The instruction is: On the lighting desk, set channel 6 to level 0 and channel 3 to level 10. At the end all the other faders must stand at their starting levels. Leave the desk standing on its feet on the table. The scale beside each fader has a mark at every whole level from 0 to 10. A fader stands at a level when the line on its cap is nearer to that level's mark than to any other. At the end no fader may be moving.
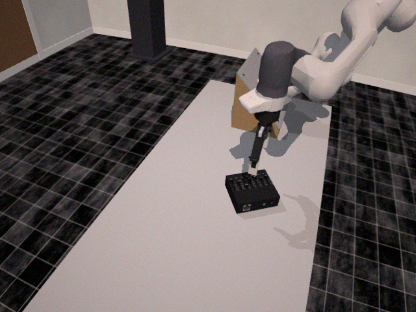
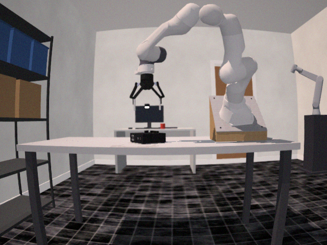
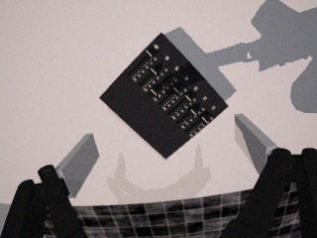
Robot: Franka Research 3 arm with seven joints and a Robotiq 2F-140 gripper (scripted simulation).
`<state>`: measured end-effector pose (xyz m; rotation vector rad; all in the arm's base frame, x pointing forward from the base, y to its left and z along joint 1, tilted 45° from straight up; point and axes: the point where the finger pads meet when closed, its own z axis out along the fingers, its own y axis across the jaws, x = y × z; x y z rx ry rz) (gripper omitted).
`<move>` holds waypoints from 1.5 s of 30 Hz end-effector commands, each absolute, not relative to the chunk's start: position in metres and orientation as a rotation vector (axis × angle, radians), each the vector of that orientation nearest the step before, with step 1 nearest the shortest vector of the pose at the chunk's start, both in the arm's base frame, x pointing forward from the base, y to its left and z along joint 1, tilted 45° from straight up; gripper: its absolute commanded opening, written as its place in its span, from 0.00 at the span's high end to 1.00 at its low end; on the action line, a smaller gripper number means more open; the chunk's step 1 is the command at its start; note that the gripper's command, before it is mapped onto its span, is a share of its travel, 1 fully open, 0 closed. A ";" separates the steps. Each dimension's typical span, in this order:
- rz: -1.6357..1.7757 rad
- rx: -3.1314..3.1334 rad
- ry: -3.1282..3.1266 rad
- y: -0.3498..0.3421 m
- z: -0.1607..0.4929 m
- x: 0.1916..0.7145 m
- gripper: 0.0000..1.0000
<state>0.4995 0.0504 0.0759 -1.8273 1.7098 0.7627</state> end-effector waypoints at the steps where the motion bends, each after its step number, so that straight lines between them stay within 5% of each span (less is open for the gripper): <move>1: 0.758 -1.828 1.703 0.050 0.075 0.500 0.00; 16: 0.797 -1.763 1.792 0.048 0.072 0.498 0.00; 45: 1.200 -0.669 2.671 0.023 -0.015 0.430 0.00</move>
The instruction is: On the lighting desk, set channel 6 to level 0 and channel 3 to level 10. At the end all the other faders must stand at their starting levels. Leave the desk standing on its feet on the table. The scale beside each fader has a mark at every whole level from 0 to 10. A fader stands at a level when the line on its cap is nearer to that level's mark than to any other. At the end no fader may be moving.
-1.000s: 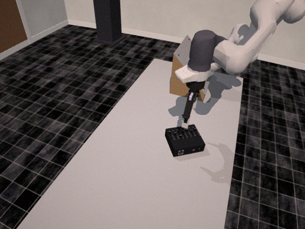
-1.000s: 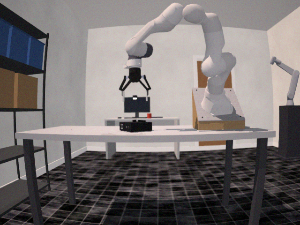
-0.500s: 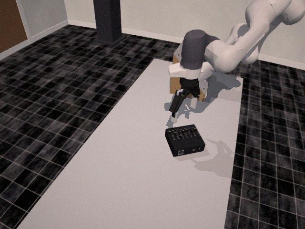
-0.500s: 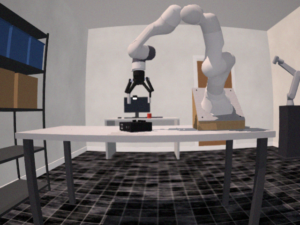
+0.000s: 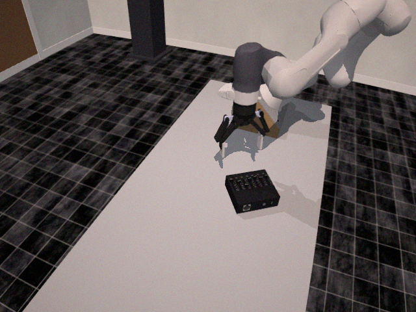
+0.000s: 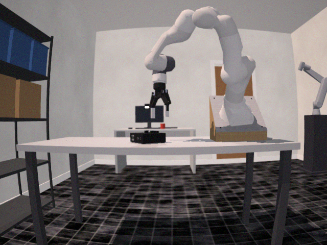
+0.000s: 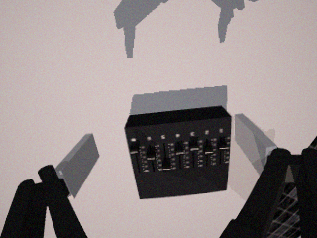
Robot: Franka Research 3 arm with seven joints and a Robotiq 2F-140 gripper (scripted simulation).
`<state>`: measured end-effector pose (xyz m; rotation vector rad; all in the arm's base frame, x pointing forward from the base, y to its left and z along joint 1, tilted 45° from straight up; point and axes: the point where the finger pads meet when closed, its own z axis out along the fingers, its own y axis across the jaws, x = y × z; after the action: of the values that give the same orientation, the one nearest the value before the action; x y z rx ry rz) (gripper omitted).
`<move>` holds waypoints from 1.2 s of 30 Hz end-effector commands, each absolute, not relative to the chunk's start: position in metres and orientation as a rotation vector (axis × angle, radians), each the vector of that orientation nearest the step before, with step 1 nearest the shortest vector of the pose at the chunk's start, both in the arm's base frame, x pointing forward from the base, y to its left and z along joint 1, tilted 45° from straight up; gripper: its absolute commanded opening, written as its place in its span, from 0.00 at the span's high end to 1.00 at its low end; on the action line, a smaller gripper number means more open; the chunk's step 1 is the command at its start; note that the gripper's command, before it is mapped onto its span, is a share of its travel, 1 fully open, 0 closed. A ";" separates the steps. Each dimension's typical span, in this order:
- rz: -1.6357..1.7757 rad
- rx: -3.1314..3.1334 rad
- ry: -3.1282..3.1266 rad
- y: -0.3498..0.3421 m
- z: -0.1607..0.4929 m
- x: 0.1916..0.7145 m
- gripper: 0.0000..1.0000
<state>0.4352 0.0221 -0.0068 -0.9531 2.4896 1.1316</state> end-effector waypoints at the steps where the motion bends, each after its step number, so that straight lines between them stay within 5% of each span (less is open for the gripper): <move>1: 1.210 -0.626 2.692 0.023 -0.018 0.428 0.00; 36: 1.314 0.886 3.003 0.024 -0.034 0.410 0.00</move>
<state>0.4092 0.0217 -0.0360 0.4966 2.9616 1.3144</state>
